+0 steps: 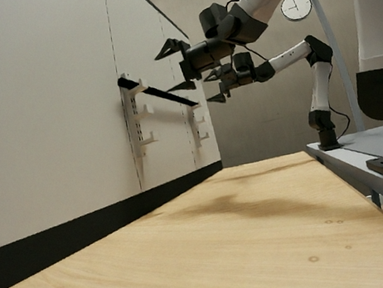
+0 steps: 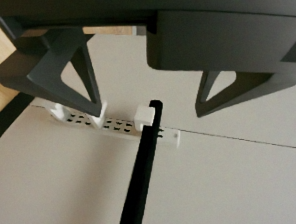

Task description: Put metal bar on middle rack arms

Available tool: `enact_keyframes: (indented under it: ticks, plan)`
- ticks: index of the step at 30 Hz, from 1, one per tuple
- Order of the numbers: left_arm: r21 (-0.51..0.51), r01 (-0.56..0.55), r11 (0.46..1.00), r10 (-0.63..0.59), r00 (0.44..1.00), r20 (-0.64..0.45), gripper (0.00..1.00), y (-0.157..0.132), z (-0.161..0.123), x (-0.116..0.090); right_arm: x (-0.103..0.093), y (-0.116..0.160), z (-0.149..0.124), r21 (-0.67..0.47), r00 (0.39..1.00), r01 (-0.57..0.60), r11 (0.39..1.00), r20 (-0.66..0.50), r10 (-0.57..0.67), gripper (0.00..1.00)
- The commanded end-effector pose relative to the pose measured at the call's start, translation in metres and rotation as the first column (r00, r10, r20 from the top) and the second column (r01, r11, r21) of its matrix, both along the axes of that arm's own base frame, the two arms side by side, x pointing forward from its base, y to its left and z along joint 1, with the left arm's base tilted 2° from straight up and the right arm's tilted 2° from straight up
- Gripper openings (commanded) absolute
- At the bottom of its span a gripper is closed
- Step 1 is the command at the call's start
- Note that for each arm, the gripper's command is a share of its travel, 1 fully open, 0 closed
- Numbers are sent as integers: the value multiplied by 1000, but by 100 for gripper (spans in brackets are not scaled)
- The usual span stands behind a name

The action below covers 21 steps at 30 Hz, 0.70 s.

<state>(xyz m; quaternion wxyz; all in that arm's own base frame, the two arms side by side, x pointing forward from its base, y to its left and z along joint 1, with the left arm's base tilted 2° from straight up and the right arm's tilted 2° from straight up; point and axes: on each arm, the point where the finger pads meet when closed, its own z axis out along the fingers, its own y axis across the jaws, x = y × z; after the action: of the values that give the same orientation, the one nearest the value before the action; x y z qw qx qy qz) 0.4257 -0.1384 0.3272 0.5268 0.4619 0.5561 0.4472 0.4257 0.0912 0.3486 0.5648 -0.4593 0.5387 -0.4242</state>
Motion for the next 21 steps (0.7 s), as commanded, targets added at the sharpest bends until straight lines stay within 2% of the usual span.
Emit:
enact_keyframes:
  ticks: [1,13,21]
  plan:
    - [50,-1,999,0,1000,27,100,-8,4,2,5,4,-18,-65,1000,7,998,-20,-9,100]
    - [197,0,980,-5,1000,25,100,-24,-4,7,11,14,-25,-209,1000,1,978,-16,-4,100]
    - [197,0,980,-5,1000,25,100,-24,-4,7,11,14,-25,-209,1000,1,978,-16,-4,100]
